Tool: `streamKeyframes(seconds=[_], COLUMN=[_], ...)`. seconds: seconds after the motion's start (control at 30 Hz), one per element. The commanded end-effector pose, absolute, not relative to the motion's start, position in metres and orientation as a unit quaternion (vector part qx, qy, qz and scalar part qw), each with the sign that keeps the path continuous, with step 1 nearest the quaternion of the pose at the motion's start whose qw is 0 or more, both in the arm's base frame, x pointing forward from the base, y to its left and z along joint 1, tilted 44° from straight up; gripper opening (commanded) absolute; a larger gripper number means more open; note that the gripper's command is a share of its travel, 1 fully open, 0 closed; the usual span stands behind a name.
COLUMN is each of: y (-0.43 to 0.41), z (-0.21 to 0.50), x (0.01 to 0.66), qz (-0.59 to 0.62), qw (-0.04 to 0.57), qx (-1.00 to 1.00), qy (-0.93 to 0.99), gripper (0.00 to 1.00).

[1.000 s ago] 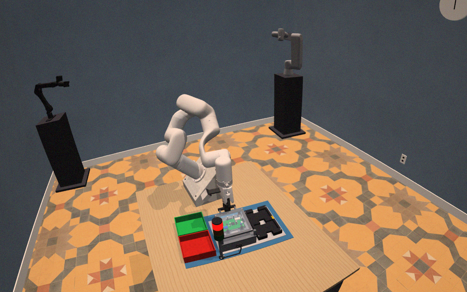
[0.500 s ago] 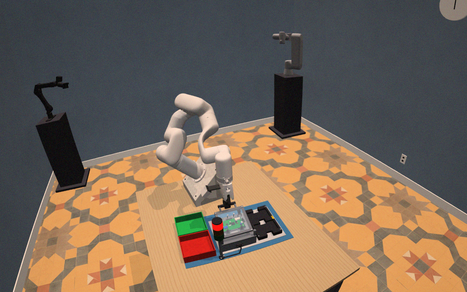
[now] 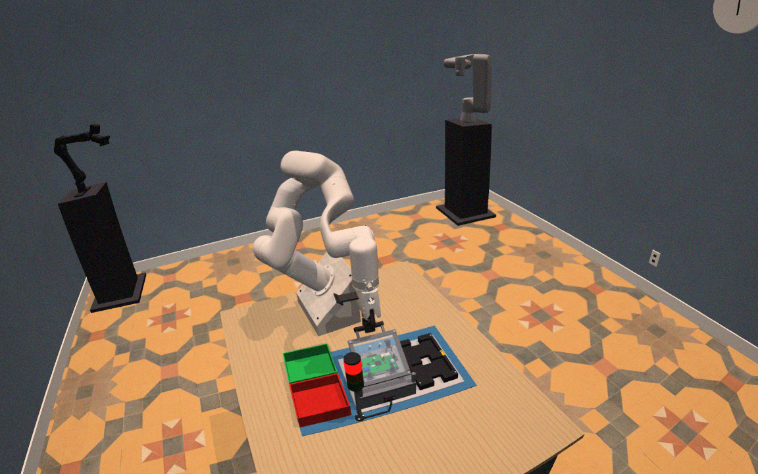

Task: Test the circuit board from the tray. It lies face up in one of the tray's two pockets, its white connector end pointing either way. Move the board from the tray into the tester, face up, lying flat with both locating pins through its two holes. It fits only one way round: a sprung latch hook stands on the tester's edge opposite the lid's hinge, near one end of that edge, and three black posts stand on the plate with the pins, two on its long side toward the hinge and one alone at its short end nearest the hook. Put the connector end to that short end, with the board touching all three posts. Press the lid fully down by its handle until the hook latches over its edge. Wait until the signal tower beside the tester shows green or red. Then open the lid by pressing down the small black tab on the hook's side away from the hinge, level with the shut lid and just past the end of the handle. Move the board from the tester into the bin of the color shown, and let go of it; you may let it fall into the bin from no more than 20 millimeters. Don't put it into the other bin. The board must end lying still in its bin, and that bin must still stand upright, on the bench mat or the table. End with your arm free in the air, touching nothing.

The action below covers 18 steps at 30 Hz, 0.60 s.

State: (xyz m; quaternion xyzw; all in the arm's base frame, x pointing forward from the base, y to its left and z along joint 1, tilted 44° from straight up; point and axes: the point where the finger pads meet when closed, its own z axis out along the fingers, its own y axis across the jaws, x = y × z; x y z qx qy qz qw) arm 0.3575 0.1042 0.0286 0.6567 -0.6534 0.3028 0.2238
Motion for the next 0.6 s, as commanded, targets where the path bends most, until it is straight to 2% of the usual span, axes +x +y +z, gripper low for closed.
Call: streamKeyframes(seconds=[0.0, 0.57], y=[0.12, 0.148], z=[0.044, 0.076], x=[0.37, 0.405], qz=[0.306, 0.306], qw=[0.219, 0.219], qx=[0.658, 0.658], qy=[-0.652, -0.652], gripper=[0.0, 0.0])
